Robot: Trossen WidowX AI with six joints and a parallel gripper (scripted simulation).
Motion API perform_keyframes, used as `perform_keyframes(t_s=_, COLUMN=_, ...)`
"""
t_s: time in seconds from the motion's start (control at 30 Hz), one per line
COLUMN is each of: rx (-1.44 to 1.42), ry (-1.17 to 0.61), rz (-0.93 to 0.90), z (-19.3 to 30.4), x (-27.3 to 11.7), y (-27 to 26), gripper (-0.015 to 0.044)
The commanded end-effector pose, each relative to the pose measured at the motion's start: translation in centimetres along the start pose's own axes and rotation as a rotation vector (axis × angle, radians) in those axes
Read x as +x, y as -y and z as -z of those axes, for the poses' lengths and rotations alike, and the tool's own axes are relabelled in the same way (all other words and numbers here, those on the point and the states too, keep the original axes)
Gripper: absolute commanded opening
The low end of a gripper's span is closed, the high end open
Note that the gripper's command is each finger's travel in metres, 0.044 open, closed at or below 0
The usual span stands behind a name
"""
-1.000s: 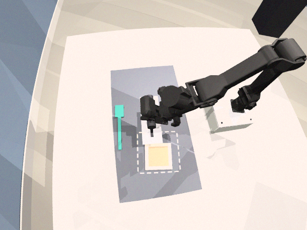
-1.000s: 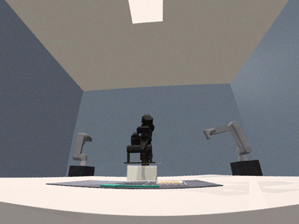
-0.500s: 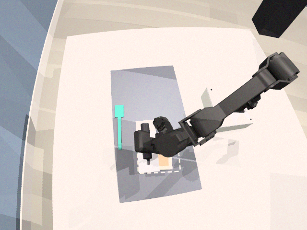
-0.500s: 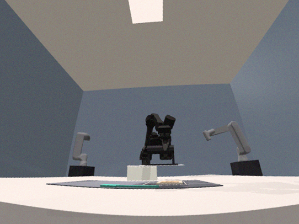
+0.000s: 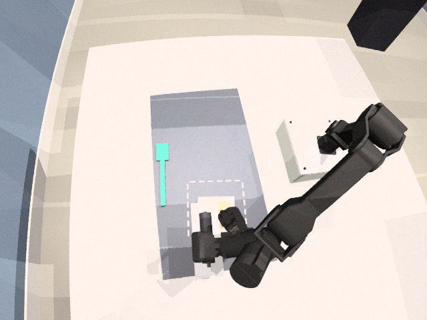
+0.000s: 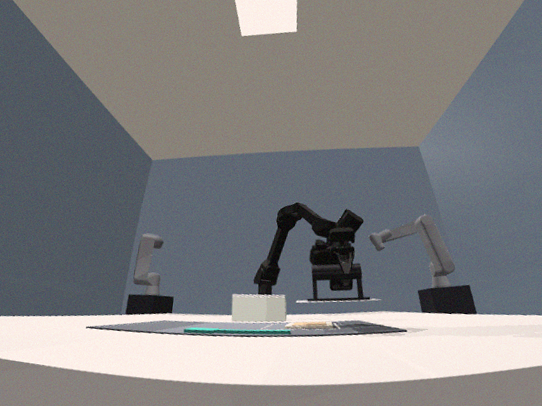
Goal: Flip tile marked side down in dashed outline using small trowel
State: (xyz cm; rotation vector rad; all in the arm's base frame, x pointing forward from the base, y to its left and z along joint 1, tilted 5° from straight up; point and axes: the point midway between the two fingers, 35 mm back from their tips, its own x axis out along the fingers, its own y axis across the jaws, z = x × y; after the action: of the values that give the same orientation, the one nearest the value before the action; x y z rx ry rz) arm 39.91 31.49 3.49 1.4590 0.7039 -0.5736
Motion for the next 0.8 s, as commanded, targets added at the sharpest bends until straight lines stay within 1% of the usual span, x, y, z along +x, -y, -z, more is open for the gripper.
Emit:
perform_keyframes(t_s=0.0, rx=0.012, ry=-0.004, rz=-0.025, z=3.2, x=-0.5, y=0.5, gripper=0.0000)
perform_keyframes(t_s=0.23, rx=0.023, ry=-0.007, rz=-0.048, z=8.3, x=-1.4, y=3.0, gripper=0.0000)
perform_keyframes(t_s=0.33, rx=0.033, ry=-0.005, rz=-0.059, z=9.7, x=-1.7, y=3.8, gripper=0.0000)
perform_keyframes(t_s=0.77, rx=0.034, ry=-0.005, rz=-0.060, z=9.8, x=-1.5, y=4.0, gripper=0.0000)
